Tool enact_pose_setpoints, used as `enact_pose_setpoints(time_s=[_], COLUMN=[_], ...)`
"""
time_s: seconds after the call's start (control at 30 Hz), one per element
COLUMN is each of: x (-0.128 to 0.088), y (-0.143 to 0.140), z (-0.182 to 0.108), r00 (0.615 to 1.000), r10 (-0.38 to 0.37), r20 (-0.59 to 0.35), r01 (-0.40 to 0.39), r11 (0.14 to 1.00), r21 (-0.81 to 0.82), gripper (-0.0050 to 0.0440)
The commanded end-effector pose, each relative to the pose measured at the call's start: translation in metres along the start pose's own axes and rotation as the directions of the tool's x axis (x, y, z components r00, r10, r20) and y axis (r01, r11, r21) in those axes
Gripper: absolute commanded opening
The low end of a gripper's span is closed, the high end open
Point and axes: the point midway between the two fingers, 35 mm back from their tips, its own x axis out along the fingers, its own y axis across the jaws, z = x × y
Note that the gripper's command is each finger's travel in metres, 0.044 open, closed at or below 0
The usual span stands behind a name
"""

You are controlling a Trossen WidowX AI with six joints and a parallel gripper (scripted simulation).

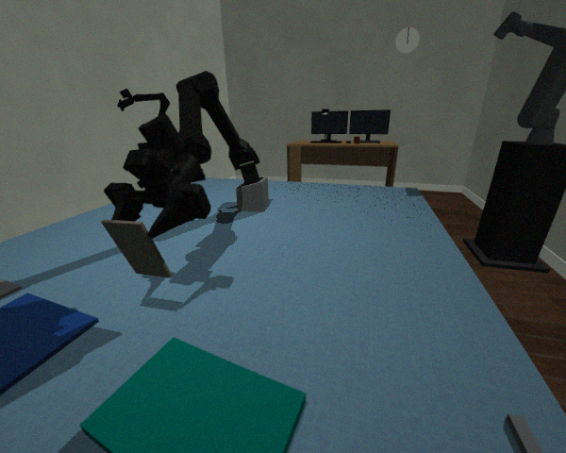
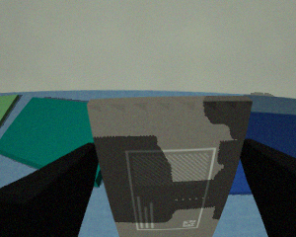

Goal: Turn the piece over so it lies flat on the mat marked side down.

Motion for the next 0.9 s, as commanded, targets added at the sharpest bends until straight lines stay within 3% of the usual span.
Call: enact_pose_setpoints(time_s=[0.0,0.13,0.23,0.87], x=[0.006,0.011,0.007,0.015], y=[0.002,0.002,0.001,0.001], z=[-0.011,-0.012,-0.003,-0.018], r00=[1.0,0.997,0.998,0.996], r10=[0.007,0.01,0.005,0.006], r20=[0.023,0.076,0.062,0.084], r01=[-0.007,-0.009,-0.005,-0.006], r11=[1.0,1.0,1.0,1.0], r21=[-0.011,-0.014,-0.005,-0.008], gripper=[0.0,0.0,0.0,0.0])
